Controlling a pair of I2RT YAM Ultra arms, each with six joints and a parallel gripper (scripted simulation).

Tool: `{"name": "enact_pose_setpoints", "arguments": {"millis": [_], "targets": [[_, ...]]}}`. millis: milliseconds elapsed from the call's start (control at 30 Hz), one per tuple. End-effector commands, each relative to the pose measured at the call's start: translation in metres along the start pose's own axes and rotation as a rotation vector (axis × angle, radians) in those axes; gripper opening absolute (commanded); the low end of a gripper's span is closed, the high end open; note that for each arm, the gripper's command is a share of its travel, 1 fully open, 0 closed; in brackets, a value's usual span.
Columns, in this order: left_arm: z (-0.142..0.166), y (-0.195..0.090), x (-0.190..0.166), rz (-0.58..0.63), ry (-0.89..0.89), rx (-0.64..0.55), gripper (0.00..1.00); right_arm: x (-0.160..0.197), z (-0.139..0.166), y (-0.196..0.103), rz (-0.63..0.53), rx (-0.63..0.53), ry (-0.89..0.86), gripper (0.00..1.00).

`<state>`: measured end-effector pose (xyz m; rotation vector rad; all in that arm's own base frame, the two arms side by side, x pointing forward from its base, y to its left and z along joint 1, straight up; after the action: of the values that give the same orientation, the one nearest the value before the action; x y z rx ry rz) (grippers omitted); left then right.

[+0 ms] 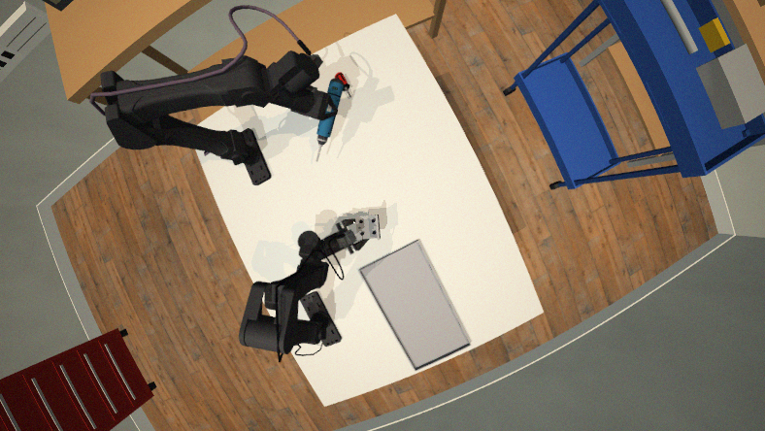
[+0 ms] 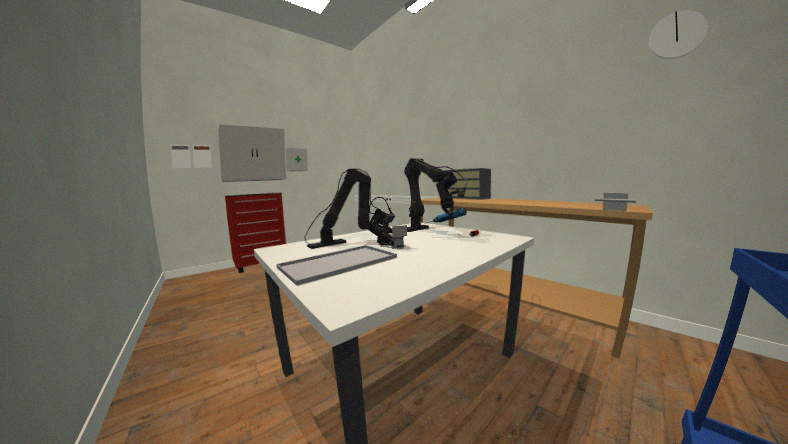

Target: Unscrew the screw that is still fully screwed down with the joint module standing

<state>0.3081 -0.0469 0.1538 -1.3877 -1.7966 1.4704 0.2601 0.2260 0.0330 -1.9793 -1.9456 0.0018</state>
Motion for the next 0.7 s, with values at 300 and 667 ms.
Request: {"name": "enact_pose_setpoints", "arguments": {"millis": [300, 667], "targets": [[-0.011, -0.014, -0.043, 0.155, 0.179, -0.161, 0.42, 0.003, -0.004, 0.000, -0.006, -0.012, 0.019, 0.59], [-0.005, -0.016, -0.061, 0.206, 0.275, -0.201, 0.42, 0.003, -0.004, 0.000, -0.006, -0.012, 0.019, 0.59]]}}
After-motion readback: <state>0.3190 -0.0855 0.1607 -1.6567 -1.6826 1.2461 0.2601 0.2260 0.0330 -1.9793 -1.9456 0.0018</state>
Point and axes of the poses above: on each arm, the point where the finger pads meet when closed, its own y axis out along the fingers, its own x axis across the jaws, z = x × y, the point moved 4 cm from there along -y, back along the fingers, and after that the axes turned 15 degrees about y, right-handed, at the moved point
